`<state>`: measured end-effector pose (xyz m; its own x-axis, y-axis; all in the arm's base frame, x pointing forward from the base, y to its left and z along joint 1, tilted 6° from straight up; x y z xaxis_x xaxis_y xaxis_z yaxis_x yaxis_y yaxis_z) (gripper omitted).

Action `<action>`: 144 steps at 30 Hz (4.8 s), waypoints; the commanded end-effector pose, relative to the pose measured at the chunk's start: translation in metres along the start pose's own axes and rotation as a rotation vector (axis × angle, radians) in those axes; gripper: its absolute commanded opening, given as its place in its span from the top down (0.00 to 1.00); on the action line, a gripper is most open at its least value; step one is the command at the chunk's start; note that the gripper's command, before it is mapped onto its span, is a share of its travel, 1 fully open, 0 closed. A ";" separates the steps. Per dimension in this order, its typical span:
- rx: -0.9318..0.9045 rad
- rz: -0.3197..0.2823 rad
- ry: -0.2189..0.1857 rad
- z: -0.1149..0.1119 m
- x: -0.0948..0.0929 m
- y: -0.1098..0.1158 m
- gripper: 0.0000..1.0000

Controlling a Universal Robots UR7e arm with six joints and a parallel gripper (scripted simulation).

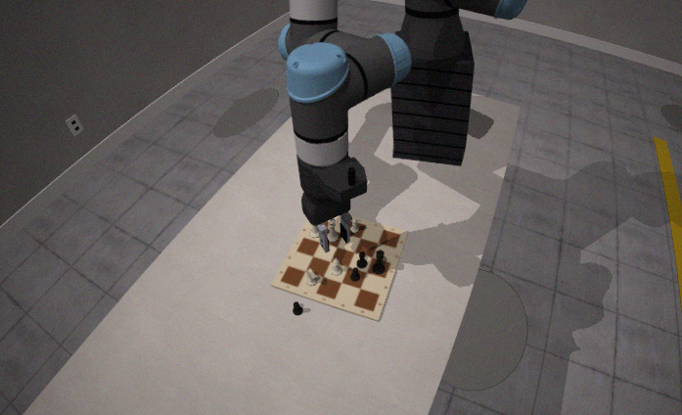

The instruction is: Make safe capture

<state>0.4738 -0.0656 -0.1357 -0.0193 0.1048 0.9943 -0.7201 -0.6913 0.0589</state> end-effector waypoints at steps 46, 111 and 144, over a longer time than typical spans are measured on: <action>0.000 0.001 0.001 0.000 -0.041 0.000 0.27; 0.000 0.001 0.001 0.001 -0.041 -0.001 0.27; 0.000 0.001 0.001 0.001 -0.062 -0.001 0.27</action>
<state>0.4754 -0.0712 -0.1901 -0.0193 0.1049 0.9943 -0.7201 -0.6913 0.0589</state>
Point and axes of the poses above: the point where the finger pads meet when closed, its own x axis back along the fingers, its own z axis across the jaws, y = z × x, the point moved 1 cm from there along x, back along the fingers, and after that the axes turned 7 degrees about -x, right-handed, at the moved point
